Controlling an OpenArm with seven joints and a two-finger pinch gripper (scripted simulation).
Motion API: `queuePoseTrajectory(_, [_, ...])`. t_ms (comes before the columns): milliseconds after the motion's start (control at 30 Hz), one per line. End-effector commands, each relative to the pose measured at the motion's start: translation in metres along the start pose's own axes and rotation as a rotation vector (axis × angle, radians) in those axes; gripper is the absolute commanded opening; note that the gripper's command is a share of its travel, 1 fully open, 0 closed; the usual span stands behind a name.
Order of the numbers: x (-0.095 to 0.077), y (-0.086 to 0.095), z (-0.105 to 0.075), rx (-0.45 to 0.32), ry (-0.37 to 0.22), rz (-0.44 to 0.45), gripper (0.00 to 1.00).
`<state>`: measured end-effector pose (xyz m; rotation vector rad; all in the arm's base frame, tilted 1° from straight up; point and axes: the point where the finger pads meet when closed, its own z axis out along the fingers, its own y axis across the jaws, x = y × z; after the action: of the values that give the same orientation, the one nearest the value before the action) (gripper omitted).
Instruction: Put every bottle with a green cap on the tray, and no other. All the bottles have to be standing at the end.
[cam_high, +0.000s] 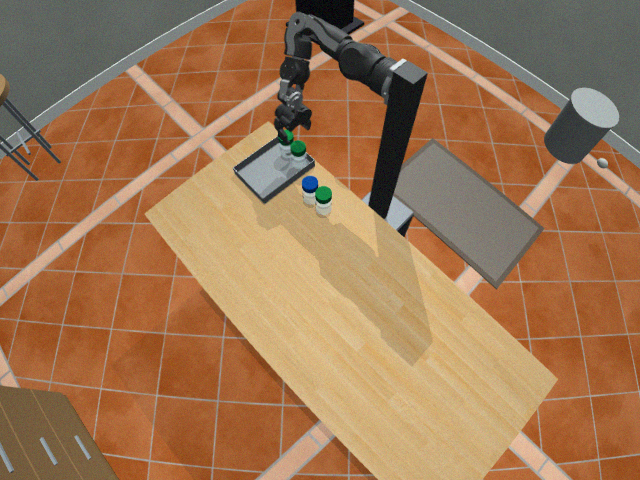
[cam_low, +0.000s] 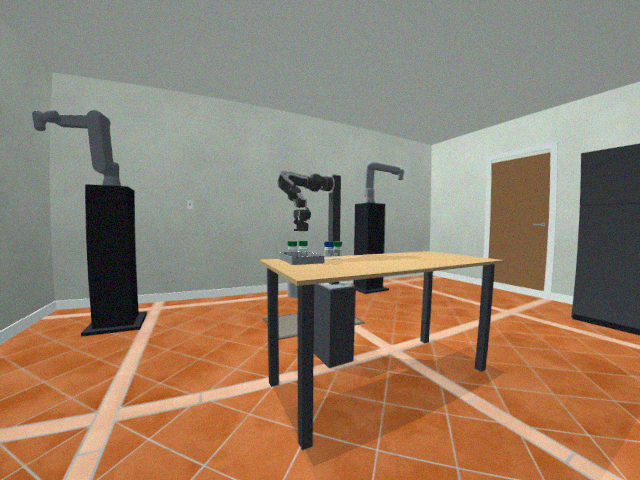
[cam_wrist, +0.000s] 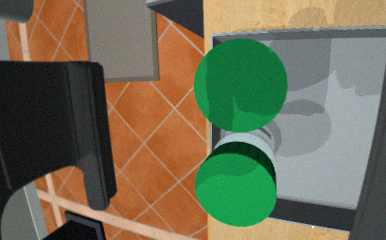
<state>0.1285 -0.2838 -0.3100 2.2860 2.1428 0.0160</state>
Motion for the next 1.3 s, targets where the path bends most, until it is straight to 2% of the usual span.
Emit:
queuePoseTrajectory(0, [0.0,-0.001,0.0,0.007,0.0,0.001,0.52])
queuePoseTrajectory(367, [0.001,-0.002,-0.018,0.013,0.0,0.002,0.52])
queuePoseTrajectory(600, [0.001,-0.002,-0.018,0.013,0.0,0.002,0.52])
queuePoseTrajectory(633, [0.001,-0.002,-0.018,0.01,-0.001,0.001,0.42])
queuePoseTrajectory(1267, [0.001,-0.002,-0.018,0.01,-0.001,0.001,0.42])
